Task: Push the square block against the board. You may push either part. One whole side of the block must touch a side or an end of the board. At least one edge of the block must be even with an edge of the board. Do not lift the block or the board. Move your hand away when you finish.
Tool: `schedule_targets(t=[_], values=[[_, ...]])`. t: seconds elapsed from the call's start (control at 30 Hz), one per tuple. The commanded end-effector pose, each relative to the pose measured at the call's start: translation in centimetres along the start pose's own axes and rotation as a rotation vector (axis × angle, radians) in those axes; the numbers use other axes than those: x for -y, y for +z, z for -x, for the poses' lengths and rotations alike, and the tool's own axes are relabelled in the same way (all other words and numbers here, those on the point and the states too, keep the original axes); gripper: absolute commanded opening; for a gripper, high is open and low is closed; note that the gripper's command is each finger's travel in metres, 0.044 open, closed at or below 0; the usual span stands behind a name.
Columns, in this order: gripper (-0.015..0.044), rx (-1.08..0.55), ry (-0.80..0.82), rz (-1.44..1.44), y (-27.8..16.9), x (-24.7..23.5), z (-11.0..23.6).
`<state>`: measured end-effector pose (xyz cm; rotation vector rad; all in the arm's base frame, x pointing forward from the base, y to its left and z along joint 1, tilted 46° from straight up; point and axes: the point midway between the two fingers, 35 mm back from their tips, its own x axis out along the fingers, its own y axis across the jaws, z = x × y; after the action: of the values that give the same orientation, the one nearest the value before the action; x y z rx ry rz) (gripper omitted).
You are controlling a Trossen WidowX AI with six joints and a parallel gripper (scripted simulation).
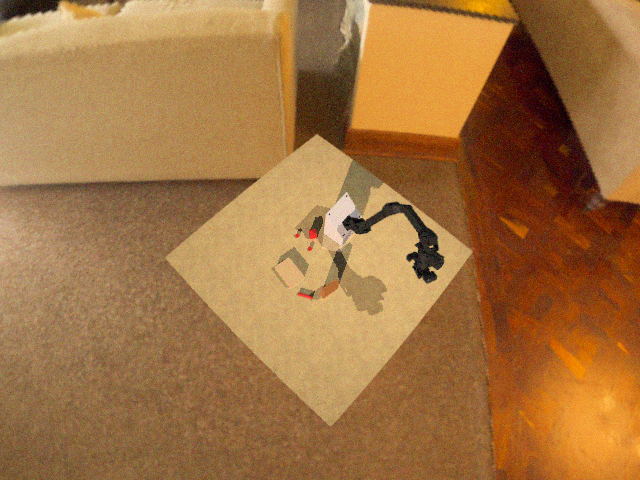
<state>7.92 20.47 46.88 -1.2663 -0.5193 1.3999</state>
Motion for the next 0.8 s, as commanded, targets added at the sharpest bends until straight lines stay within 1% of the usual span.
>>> schedule_targets(t=[0.0, 0.2, 0.4, 0.6, 0.77], values=[[0.0, -0.065, 0.077, -0.098, -3.3, -0.4, -3.1], [0.0, -0.146, 0.145, -0.23, -8.2, -1.0, -6.2], [0.0, -0.213, 0.21, -0.377, -13.6, -2.2, -8.5], [0.0, -0.253, 0.279, -0.541, -19.1, -4.2, -10.0], [0.0, -0.277, 0.322, -0.693, -23.7, -6.3, -10.4]])
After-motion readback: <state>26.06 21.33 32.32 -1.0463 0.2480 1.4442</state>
